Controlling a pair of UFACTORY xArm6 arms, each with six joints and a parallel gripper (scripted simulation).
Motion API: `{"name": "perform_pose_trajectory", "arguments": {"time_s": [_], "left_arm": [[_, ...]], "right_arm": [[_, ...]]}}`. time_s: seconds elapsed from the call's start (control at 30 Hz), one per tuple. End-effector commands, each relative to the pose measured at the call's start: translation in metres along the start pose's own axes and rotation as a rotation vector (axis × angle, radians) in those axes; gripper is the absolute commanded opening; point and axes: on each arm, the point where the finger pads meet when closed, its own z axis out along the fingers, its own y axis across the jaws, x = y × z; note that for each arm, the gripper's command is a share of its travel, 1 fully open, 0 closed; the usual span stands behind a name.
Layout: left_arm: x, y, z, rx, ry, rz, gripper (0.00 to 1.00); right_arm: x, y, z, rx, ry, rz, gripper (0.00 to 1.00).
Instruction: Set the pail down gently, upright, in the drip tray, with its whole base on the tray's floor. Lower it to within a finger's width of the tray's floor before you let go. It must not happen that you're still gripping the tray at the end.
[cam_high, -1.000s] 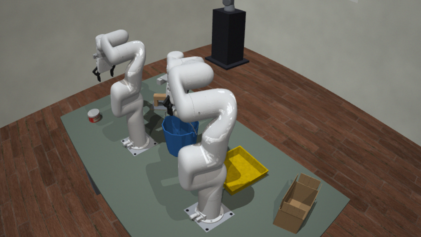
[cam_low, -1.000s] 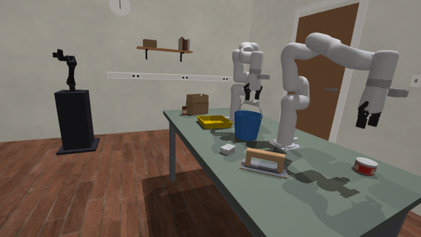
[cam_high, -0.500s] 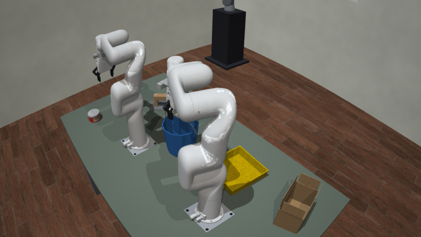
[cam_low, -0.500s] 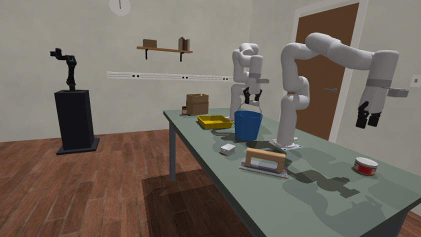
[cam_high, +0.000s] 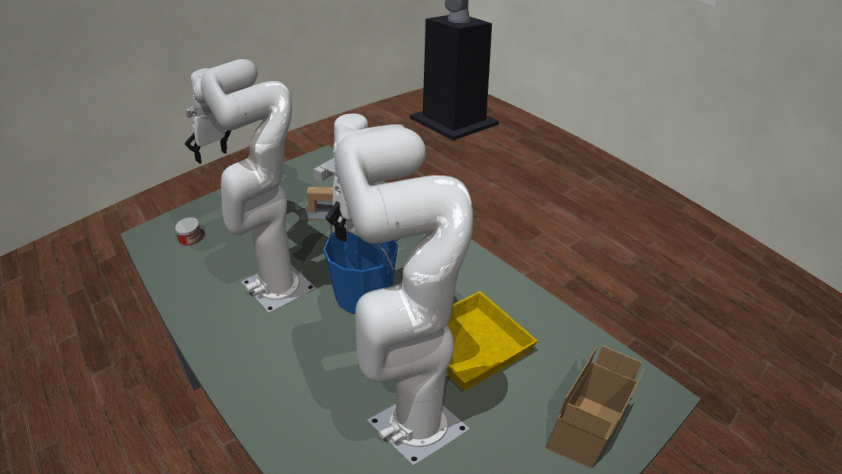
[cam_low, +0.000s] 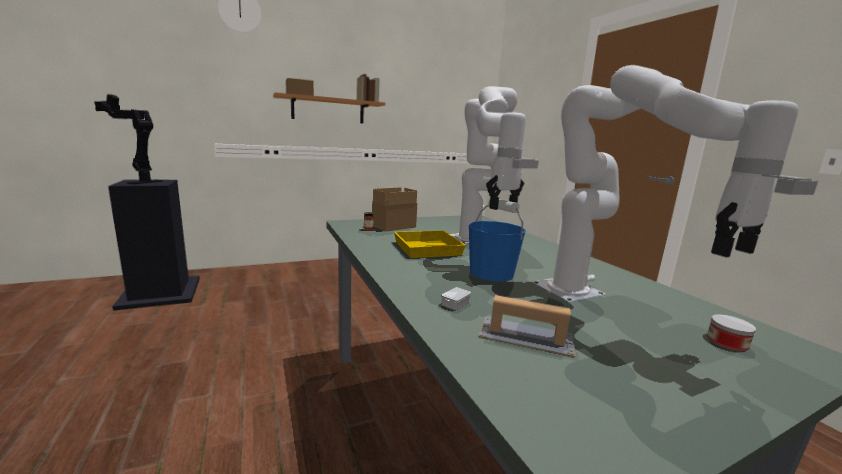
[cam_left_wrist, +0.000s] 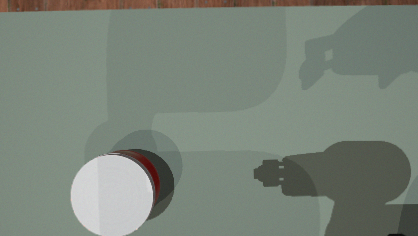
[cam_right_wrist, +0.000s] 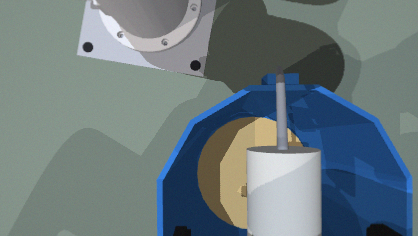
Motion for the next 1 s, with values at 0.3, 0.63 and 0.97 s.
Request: {"name": "perform_pose_trajectory", "arguments": {"time_s": [0.3,0.63,0.97], "left_arm": [[0.0005,0.0,-0.0008,0.0,0.002,0.0,1.0],[0.0005,0.0,-0.0008,0.0,0.002,0.0,1.0],[0.0005,0.0,-0.0008,0.0,0.002,0.0,1.0]], "right_arm": [[0.0004,0.0002,-0.0007,-0.001,0.002,0.0,0.0],[0.0004,0.0002,-0.0007,-0.001,0.002,0.0,0.0],[0.0004,0.0002,-0.0007,-0.001,0.002,0.0,0.0]]}}
